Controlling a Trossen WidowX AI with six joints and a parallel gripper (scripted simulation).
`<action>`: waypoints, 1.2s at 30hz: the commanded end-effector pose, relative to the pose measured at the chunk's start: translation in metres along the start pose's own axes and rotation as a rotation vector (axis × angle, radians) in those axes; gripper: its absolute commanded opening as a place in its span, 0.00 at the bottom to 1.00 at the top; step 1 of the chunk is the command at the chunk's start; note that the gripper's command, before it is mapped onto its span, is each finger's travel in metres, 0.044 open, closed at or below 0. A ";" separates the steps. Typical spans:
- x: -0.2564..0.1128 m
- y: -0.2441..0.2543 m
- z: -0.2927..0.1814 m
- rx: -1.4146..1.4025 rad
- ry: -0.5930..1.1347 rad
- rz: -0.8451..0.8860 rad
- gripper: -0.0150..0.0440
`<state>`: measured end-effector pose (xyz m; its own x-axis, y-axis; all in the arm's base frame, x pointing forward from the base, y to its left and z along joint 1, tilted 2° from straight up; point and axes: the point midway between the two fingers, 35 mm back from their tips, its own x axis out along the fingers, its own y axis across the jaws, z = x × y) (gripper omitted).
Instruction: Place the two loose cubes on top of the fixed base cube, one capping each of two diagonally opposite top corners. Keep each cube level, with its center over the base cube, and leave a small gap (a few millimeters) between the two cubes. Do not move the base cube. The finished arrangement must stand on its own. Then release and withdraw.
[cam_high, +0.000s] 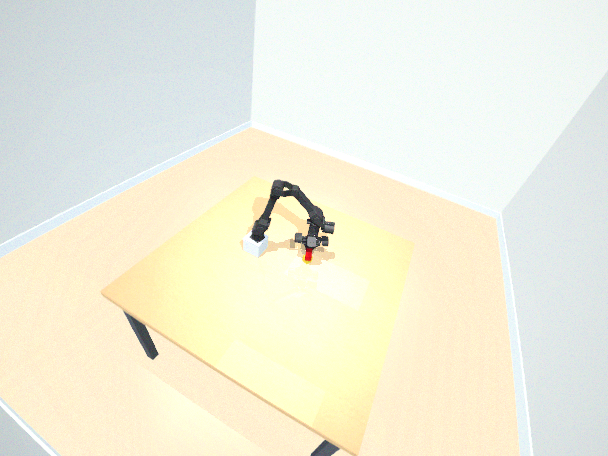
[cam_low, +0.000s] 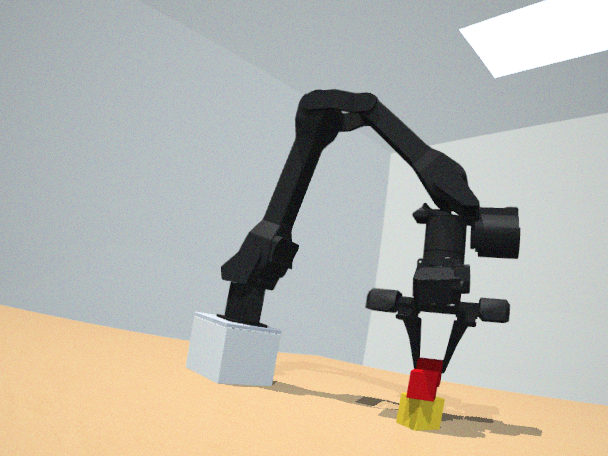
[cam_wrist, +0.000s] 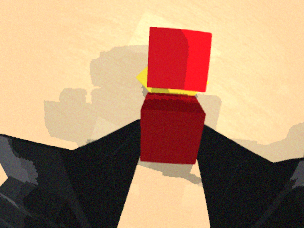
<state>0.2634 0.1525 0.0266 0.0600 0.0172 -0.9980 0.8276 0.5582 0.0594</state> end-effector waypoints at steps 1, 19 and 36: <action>0.009 -0.001 0.000 -0.019 -0.011 -0.005 0.43; 0.011 -0.001 0.000 -0.022 -0.011 -0.005 0.43; 0.009 -0.001 0.000 -0.021 -0.010 -0.005 0.60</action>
<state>0.2629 0.1524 0.0162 0.0582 0.0084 -0.9983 0.8191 0.5712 0.0526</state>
